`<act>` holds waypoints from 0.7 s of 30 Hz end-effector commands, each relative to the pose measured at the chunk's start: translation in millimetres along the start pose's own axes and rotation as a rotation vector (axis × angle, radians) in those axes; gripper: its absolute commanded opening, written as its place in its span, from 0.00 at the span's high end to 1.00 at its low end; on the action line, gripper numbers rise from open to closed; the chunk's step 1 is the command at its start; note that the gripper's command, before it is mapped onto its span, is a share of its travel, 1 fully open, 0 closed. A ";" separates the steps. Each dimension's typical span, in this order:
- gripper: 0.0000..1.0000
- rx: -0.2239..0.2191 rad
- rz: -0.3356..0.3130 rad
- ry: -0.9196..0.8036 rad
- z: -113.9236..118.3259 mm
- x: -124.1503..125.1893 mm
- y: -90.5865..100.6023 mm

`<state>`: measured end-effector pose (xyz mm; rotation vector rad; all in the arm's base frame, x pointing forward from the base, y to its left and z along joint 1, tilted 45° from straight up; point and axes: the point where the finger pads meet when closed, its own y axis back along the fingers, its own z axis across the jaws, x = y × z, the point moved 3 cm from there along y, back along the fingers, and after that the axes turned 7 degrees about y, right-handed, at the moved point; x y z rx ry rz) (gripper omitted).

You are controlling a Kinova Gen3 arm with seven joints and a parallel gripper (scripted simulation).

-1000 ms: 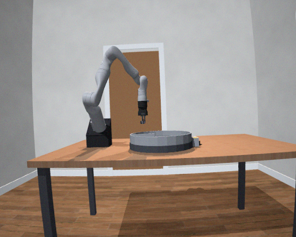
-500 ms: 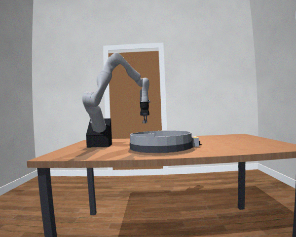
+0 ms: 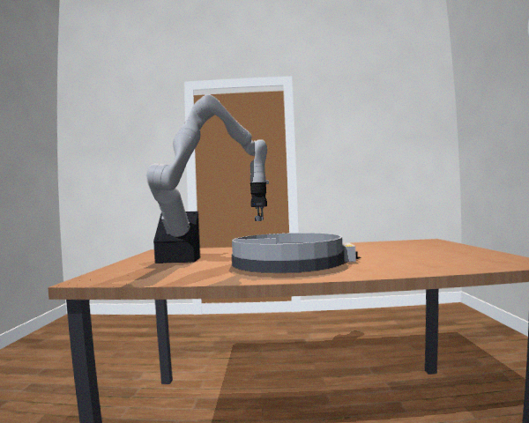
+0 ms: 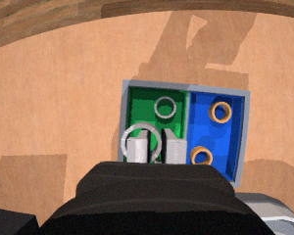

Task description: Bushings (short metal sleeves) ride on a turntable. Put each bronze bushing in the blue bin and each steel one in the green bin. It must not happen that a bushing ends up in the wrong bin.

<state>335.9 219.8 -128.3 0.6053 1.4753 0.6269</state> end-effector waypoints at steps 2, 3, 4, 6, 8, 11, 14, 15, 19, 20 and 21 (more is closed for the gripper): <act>1.00 0.000 0.000 0.000 -0.1 0.0 -3.1; 1.00 0.000 0.000 0.000 -0.1 0.0 -7.7; 1.00 0.000 0.000 0.000 -0.1 0.0 -12.4; 1.00 0.000 0.000 0.000 -0.1 0.0 -21.6; 1.00 0.000 0.000 0.000 -0.1 0.0 -21.6; 1.00 0.000 0.000 0.000 -0.1 0.0 -30.8; 1.00 0.000 0.000 0.000 -0.1 0.0 -44.7; 1.00 0.000 0.000 0.000 -0.1 0.0 -44.7; 1.00 0.000 0.000 0.000 -0.1 0.0 -44.7; 1.00 0.000 0.000 0.000 -0.1 0.0 -49.3; 1.00 0.000 0.000 0.000 -0.1 0.0 -53.9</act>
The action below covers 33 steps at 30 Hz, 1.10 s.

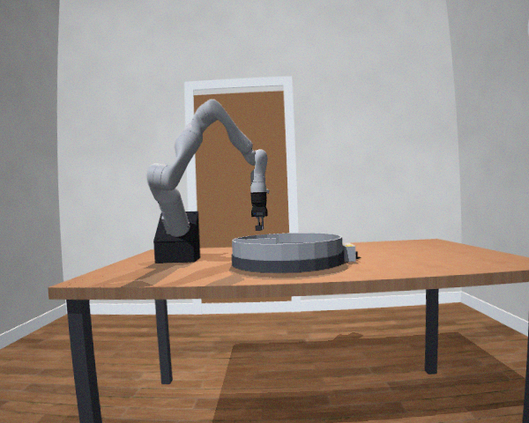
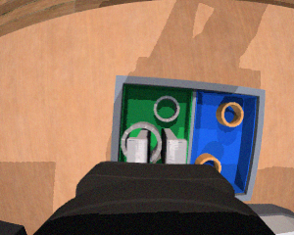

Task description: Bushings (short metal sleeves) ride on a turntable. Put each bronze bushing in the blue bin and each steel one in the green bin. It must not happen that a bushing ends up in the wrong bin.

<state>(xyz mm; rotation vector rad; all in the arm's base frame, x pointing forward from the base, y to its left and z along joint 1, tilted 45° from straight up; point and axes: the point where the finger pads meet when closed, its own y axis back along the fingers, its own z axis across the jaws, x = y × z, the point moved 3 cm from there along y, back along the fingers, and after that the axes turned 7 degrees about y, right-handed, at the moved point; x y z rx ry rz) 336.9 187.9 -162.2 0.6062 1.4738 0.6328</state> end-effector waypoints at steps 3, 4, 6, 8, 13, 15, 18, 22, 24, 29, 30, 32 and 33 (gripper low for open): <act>1.00 0.003 -0.004 -0.001 -0.5 -1.3 -21.2; 1.00 0.003 -0.004 -0.001 -0.5 -1.3 -21.2; 1.00 0.003 -0.004 -0.001 -0.5 -1.3 -21.2; 1.00 0.003 -0.004 -0.001 -0.6 -1.3 -30.4; 1.00 0.003 -0.004 -0.001 -0.6 -1.4 -44.2; 1.00 0.003 -0.004 -0.001 -0.6 -1.4 -44.2; 1.00 0.003 -0.004 -0.001 -0.6 -1.4 -44.2; 1.00 0.003 -0.004 -0.001 -0.6 -1.4 -44.2; 1.00 0.003 -0.004 -0.001 -0.6 -1.3 -45.2; 1.00 0.003 -0.004 -0.001 -0.6 -1.3 -50.1; 1.00 0.003 -0.004 -0.001 -0.6 -1.3 -50.1; 1.00 0.003 -0.004 -0.001 -0.6 -1.3 -50.1; 1.00 0.003 -0.004 -0.001 -0.6 -1.3 -50.1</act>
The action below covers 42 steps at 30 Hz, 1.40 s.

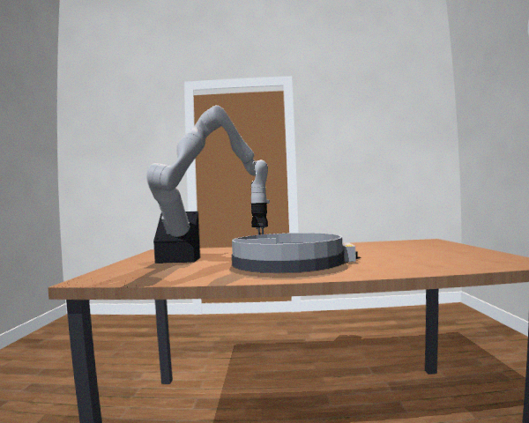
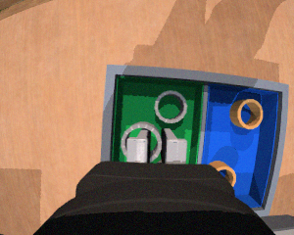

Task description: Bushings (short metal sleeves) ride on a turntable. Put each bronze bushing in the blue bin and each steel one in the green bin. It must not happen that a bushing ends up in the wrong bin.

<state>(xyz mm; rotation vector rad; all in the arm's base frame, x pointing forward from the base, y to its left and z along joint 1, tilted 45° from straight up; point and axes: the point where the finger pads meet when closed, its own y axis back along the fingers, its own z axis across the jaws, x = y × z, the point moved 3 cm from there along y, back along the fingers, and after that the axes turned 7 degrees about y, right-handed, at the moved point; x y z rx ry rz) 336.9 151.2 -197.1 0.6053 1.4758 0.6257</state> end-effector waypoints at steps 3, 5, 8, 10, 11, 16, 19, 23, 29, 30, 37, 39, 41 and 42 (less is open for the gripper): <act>1.00 -0.001 0.001 0.000 0.4 0.4 -3.1; 1.00 -0.001 0.001 0.000 0.5 0.4 -5.5; 1.00 -0.001 0.001 0.000 0.5 0.4 -5.5; 1.00 -0.001 0.001 0.000 0.5 0.4 -5.5; 1.00 -0.001 0.001 0.000 0.5 0.4 -5.5; 1.00 -0.001 0.001 0.000 0.5 0.4 -6.6; 1.00 -0.001 0.001 0.000 0.5 0.4 -10.2; 1.00 -0.001 0.001 0.000 0.5 0.4 -11.4; 1.00 -0.001 0.001 0.000 0.5 0.4 -17.5; 1.00 -0.001 0.001 0.000 0.5 0.4 -17.5; 1.00 -0.001 0.001 0.000 0.5 0.4 -18.5; 1.00 -0.001 0.001 0.000 0.5 0.4 -21.0; 1.00 -0.001 0.001 0.000 0.5 0.4 -23.4; 1.00 -0.001 0.001 0.000 0.5 0.4 -23.4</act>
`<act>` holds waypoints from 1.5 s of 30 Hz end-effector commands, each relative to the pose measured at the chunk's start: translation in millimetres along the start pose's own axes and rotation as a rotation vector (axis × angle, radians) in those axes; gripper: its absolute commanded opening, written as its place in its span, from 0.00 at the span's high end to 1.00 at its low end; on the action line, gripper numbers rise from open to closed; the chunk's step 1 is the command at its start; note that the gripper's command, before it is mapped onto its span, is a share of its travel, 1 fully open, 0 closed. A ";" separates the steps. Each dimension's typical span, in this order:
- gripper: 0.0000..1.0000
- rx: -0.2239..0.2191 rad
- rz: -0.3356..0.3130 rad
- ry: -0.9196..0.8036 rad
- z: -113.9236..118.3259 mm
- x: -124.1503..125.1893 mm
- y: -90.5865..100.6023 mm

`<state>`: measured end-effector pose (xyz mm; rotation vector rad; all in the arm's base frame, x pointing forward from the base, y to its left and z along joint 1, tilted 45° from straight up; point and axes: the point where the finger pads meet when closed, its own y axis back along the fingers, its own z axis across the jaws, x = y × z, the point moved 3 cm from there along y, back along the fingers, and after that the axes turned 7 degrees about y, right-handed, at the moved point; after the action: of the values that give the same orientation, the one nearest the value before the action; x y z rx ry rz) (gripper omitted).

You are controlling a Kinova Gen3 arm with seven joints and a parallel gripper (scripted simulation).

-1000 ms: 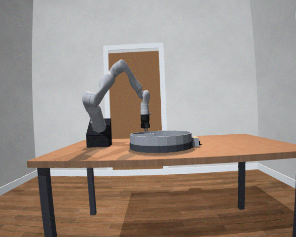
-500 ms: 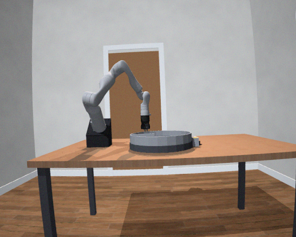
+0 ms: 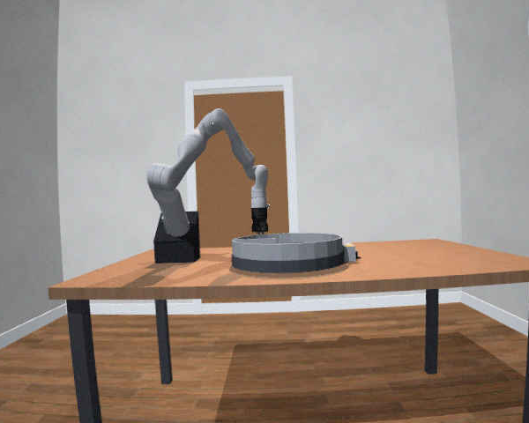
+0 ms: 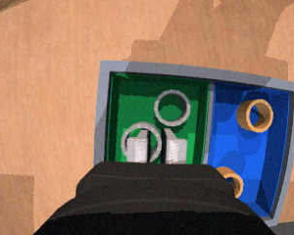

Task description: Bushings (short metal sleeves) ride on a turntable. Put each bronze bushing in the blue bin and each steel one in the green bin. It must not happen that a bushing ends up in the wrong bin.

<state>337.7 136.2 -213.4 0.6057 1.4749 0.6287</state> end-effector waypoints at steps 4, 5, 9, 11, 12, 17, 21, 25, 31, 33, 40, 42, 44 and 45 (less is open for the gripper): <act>1.00 0.001 -0.001 0.000 0.0 -0.4 -3.8; 1.00 0.001 -0.001 0.000 0.0 -0.4 -5.0; 1.00 0.001 -0.001 0.000 0.0 -0.5 -7.5; 1.00 0.001 -0.001 0.000 0.0 -0.5 -7.5; 1.00 0.001 -0.001 0.000 0.0 -0.5 -7.5; 1.00 0.001 -0.001 0.000 0.0 -0.5 -7.5; 1.00 0.001 -0.001 0.000 0.0 -0.4 -12.2; 1.00 0.001 -0.001 0.000 0.0 -0.4 -13.4; 1.00 0.001 -0.001 0.000 0.0 -0.5 -18.2; 1.00 0.001 -0.001 0.000 0.0 -0.5 -19.5; 1.00 0.001 -0.001 0.000 0.0 -0.5 -19.5; 1.00 0.001 -0.001 0.000 0.0 -0.5 -19.5; 1.00 0.001 -0.001 0.000 0.0 -0.5 -19.5; 1.00 0.001 -0.001 0.000 0.0 -0.5 -19.4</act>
<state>337.5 120.9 -227.2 0.6051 1.4760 0.6245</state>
